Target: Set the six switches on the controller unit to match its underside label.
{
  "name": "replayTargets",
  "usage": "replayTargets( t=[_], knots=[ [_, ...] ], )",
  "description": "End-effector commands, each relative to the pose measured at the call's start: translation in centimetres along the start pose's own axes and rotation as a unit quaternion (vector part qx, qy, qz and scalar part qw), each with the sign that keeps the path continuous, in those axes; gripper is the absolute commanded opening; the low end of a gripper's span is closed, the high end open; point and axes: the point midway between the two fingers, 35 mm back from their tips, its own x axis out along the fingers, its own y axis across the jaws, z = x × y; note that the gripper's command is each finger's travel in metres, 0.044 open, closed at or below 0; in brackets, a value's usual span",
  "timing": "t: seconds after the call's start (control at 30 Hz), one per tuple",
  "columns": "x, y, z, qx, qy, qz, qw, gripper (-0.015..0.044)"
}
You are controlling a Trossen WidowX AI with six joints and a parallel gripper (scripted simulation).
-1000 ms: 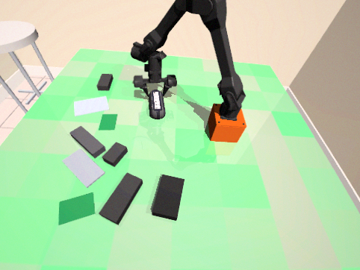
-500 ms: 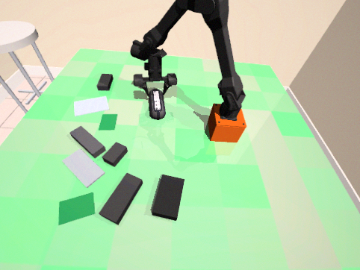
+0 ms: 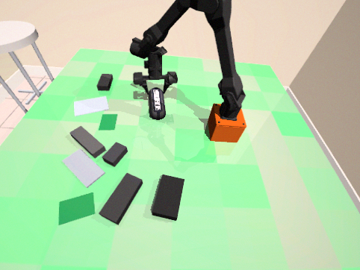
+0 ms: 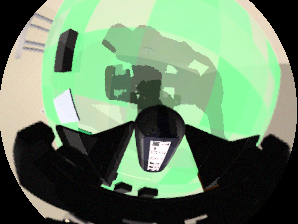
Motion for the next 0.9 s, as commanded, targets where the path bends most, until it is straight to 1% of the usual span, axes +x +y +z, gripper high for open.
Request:
replayTargets(
  t=[0.0, 0.87],
  knots=[
    [-0.6, 0.1, -0.2, 0.002, -0.001, 0.002, 1.000, 0.0336],
    [-2.4, 0.1, -1.3, 0.002, 0.000, 0.002, 1.000, 0.0336]
  ],
)
